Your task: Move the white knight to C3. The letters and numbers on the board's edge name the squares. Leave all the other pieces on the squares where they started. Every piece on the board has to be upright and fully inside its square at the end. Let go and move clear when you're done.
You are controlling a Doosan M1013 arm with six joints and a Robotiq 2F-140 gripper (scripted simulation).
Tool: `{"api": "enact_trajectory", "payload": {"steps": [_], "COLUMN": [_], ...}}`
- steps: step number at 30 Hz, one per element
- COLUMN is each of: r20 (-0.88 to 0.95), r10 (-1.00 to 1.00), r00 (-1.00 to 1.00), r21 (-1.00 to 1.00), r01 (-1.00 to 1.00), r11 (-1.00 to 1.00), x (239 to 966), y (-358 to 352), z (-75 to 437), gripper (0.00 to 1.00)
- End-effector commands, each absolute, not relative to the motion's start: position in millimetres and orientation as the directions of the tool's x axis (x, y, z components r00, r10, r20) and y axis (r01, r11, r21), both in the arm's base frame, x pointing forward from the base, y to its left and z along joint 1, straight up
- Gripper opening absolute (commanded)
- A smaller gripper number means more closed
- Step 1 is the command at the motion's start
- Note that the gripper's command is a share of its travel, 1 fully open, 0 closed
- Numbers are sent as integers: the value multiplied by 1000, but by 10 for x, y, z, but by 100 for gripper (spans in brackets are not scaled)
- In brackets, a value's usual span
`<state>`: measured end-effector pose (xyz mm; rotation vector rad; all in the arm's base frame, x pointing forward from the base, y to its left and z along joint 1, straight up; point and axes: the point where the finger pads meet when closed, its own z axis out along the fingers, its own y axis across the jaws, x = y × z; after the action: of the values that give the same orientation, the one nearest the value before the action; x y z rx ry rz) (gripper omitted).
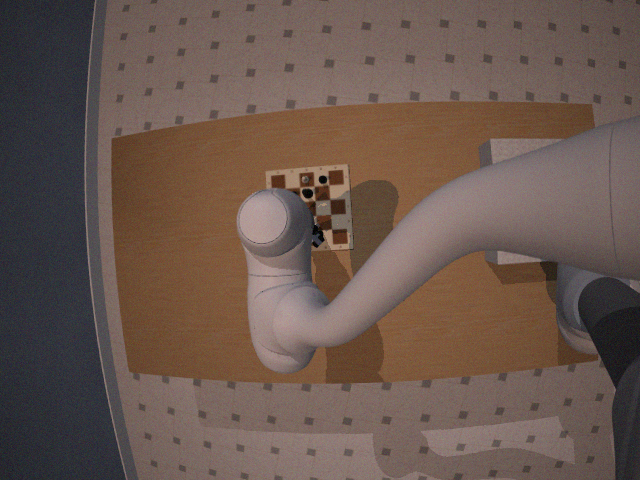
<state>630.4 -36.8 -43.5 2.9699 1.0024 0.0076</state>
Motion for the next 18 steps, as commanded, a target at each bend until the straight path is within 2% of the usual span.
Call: {"api": "enact_trajectory", "payload": {"steps": [1, 12, 13, 18], "r20": [3, 3, 3, 3], "r10": [606, 606, 606, 606], "r00": [795, 795, 795, 795], "r21": [8, 8, 8, 8], "r01": [606, 606, 606, 606], "r11": [-795, -795, -795, -795], "x": [6304, 6304, 6304, 6304], "y": [-368, -368, -368, -368], "z": [-434, -434, -434, -434], "gripper": [22, 22, 0, 0]}}
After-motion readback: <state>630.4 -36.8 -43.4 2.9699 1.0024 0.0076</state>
